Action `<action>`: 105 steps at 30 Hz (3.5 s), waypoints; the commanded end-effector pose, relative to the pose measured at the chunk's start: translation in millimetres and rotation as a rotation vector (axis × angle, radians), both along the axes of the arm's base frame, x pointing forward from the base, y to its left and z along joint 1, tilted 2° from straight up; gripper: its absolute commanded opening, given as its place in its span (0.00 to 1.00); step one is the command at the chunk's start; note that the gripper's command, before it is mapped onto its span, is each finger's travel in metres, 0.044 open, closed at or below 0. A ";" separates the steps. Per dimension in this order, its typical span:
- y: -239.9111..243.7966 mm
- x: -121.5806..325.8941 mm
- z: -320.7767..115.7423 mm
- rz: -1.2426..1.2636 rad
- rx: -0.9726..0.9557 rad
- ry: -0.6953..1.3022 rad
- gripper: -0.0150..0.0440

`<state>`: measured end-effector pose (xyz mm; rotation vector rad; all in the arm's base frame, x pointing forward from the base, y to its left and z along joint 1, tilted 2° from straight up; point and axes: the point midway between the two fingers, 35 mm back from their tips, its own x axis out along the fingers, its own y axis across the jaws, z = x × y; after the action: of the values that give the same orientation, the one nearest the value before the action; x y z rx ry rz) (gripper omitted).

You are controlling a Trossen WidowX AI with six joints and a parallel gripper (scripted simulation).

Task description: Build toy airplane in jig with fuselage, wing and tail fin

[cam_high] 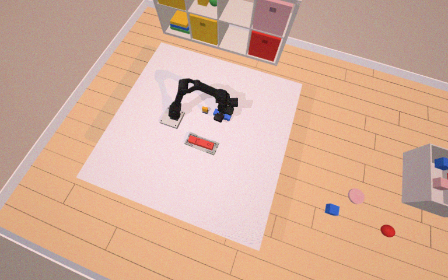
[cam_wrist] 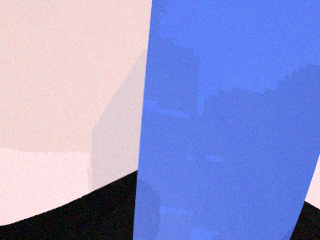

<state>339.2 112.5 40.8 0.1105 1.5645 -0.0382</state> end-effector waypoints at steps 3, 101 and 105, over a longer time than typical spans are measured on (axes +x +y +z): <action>-1.8 4.8 9.4 -0.027 -0.001 -0.035 0.25; -177.3 -33.9 94.3 -0.896 -0.010 0.034 0.25; -188.5 -40.3 91.6 -0.965 -0.011 0.036 0.25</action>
<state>304.9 -65.8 134.5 0.8027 1.4379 -0.7540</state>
